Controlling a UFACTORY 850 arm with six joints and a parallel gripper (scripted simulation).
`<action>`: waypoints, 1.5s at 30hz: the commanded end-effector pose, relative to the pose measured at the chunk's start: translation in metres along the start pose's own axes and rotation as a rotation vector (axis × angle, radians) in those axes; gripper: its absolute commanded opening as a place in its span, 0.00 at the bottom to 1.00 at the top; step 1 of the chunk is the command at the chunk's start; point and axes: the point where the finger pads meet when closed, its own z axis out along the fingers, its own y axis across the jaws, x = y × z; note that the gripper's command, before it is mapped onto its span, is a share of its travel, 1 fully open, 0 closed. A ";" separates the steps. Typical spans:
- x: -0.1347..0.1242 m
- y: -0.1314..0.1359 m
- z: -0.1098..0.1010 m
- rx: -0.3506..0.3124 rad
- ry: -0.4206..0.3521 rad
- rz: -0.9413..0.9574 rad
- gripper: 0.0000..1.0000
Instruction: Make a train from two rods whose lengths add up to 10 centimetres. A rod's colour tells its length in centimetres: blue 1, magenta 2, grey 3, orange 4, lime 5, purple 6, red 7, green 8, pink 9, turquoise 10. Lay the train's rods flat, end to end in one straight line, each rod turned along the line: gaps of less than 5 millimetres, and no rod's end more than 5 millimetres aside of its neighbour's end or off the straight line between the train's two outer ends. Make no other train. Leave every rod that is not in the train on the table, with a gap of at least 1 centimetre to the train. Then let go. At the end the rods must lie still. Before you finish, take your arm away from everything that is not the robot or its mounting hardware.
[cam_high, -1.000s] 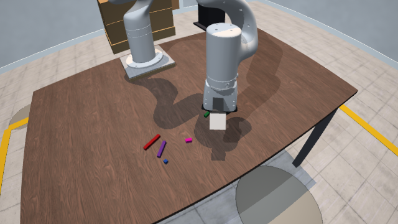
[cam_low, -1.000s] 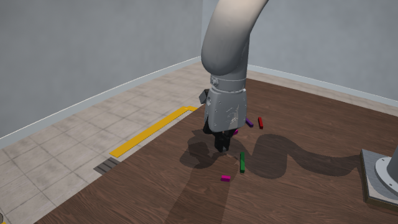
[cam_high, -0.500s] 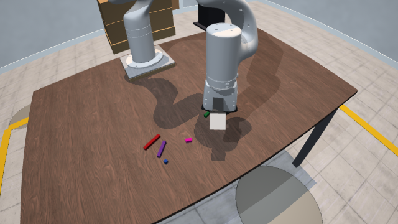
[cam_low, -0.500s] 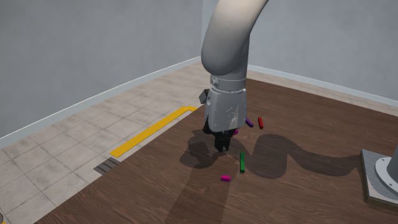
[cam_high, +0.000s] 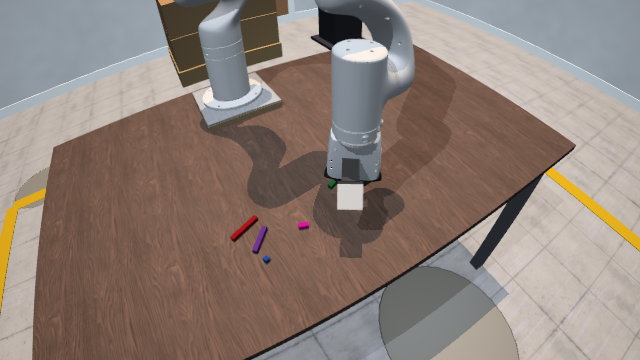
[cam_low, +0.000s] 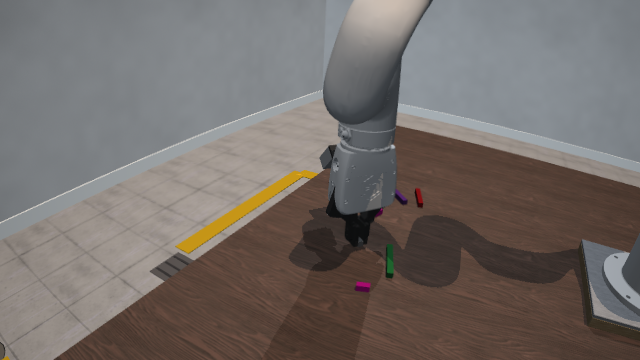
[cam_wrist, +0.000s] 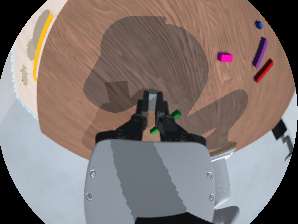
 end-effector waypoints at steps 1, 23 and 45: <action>0.001 -0.001 0.003 0.001 0.001 0.000 0.04; 0.001 -0.001 0.008 0.001 0.001 0.000 0.04; 0.001 -0.001 0.008 0.001 0.001 0.000 0.04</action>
